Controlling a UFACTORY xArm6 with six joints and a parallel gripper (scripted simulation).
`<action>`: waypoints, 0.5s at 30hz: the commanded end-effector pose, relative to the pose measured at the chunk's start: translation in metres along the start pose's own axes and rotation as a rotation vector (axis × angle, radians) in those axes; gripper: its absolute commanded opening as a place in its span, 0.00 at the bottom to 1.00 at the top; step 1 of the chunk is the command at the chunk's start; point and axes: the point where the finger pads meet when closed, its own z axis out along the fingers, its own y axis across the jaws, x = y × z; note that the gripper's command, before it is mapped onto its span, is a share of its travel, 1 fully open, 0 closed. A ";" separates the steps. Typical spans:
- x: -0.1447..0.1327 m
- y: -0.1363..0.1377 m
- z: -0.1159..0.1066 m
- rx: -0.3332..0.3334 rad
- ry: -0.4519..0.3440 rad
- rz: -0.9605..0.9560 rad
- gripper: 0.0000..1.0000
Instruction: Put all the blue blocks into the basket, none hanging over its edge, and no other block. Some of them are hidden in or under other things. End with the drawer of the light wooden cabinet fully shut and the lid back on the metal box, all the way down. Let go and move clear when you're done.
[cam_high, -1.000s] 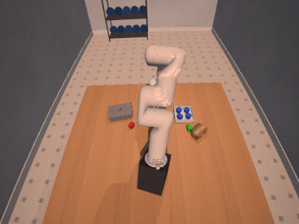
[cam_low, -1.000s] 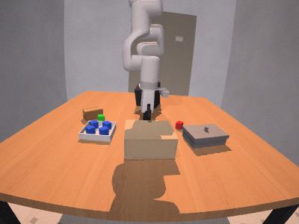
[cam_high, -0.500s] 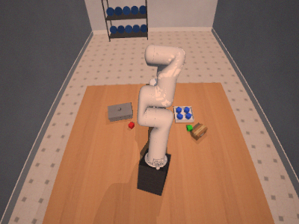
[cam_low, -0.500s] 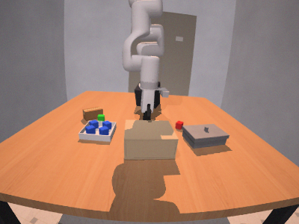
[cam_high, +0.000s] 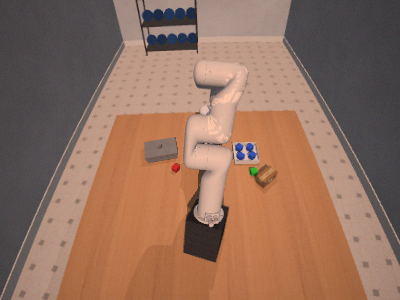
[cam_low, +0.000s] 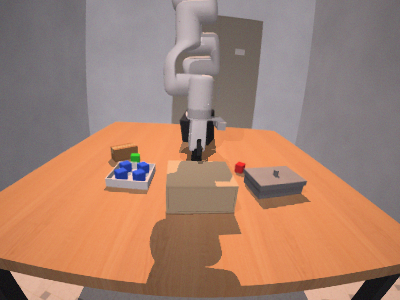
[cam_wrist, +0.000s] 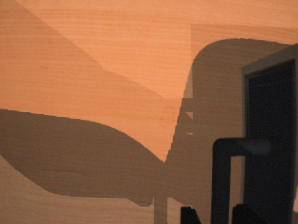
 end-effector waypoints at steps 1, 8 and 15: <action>0.000 0.001 -0.002 -0.003 0.000 0.000 0.24; 0.000 0.001 -0.007 -0.003 0.000 0.000 0.24; 0.000 0.001 -0.022 -0.003 0.000 0.000 0.24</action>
